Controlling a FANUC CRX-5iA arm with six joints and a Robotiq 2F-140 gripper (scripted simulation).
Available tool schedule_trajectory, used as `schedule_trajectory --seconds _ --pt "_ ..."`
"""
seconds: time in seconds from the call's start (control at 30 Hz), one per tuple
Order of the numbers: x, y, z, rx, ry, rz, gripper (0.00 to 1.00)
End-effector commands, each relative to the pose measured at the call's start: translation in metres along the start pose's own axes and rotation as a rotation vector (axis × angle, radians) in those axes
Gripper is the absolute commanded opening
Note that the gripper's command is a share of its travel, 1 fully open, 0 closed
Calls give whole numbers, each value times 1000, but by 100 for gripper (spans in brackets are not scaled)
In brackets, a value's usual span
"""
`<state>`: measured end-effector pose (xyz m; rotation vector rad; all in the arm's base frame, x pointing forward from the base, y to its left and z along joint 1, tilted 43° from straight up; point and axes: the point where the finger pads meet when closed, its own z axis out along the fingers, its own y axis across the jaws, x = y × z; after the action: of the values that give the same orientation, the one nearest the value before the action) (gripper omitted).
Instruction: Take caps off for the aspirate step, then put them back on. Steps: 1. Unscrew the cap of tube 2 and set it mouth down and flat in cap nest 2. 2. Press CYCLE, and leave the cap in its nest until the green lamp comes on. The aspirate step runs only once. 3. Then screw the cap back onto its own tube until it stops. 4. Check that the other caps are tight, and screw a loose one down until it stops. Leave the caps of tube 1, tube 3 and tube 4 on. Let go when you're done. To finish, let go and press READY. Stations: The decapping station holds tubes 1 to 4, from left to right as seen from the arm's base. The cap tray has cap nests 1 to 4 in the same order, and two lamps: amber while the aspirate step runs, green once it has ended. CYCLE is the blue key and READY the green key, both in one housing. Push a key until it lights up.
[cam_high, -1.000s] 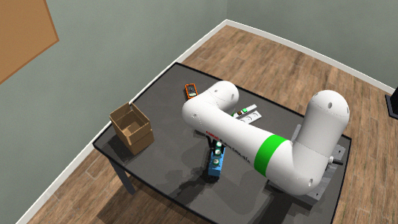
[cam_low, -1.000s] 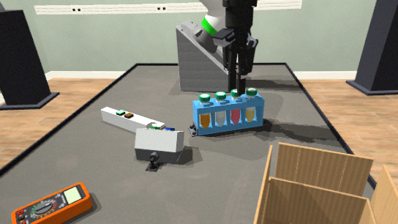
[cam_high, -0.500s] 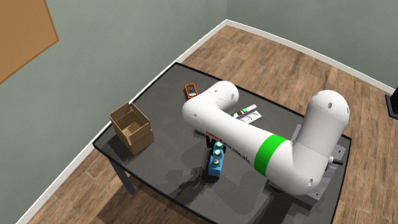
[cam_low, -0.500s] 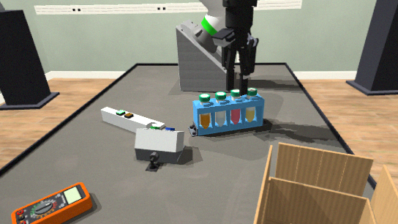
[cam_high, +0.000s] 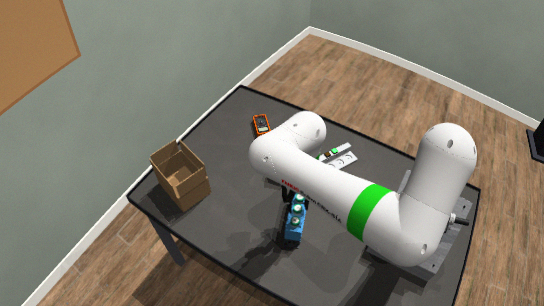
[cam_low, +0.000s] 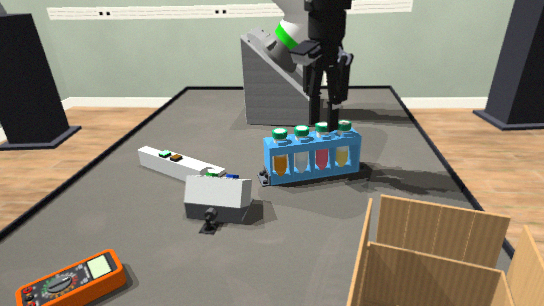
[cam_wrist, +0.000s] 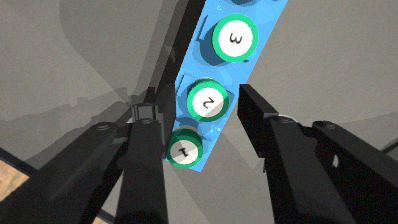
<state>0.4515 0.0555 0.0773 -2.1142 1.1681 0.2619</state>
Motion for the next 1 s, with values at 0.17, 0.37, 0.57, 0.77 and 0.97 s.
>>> schedule_trajectory --seconds 0.17,0.37,0.57,0.77,0.97 --pt "0 0 3 1 1 0 41" --pt "0 0 4 1 1 0 30" --pt "0 0 4 1 1 0 30" --pt "0 0 4 1 1 0 30" --pt "0 0 4 1 1 166 30"
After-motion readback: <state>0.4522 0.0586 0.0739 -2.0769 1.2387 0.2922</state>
